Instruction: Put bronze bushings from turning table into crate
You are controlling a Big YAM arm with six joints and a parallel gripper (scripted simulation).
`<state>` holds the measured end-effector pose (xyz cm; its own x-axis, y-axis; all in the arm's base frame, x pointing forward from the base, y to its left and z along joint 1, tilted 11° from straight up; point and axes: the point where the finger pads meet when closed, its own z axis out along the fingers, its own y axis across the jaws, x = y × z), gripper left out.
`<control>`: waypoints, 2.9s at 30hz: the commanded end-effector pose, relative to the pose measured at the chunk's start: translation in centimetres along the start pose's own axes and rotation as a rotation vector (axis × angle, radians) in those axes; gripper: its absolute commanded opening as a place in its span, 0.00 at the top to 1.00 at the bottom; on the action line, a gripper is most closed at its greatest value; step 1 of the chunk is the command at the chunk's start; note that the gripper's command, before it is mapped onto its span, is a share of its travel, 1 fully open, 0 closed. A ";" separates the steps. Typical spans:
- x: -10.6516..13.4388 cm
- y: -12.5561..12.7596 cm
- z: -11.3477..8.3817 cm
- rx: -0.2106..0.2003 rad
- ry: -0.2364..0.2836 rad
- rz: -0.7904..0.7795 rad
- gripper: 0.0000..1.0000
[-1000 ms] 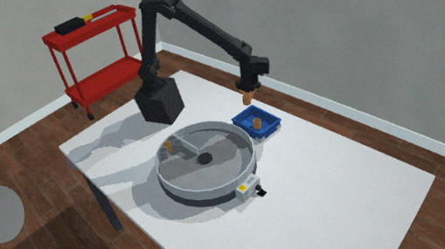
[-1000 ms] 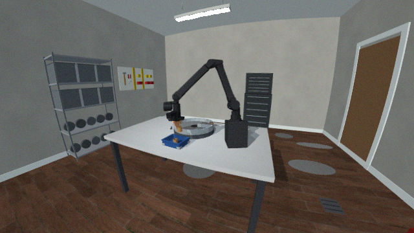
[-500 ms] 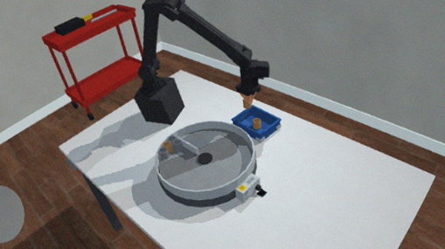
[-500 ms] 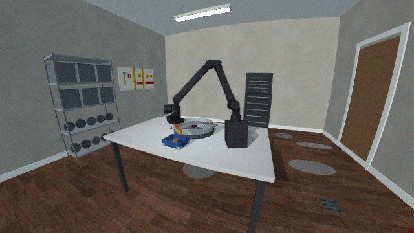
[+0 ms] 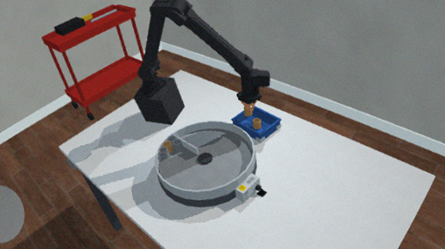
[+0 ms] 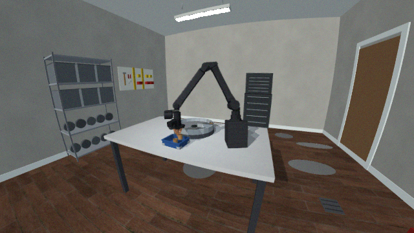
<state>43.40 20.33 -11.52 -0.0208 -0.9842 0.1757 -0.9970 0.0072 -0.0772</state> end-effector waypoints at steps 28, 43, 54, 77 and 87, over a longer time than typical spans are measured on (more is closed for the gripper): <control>-0.9 -1.8 -1.1 0.037 -0.023 -0.009 1.00; -0.4 -1.6 -0.8 0.031 -0.020 -0.004 1.00; -0.4 -1.6 -0.8 0.031 -0.020 -0.003 1.00; -0.4 -1.6 -0.8 0.031 -0.020 -0.003 1.00; -0.2 -1.5 0.1 0.027 -0.018 0.002 1.00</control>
<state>43.41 20.32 -12.08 -0.0173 -0.9842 0.1764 -0.9971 0.0039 -0.0758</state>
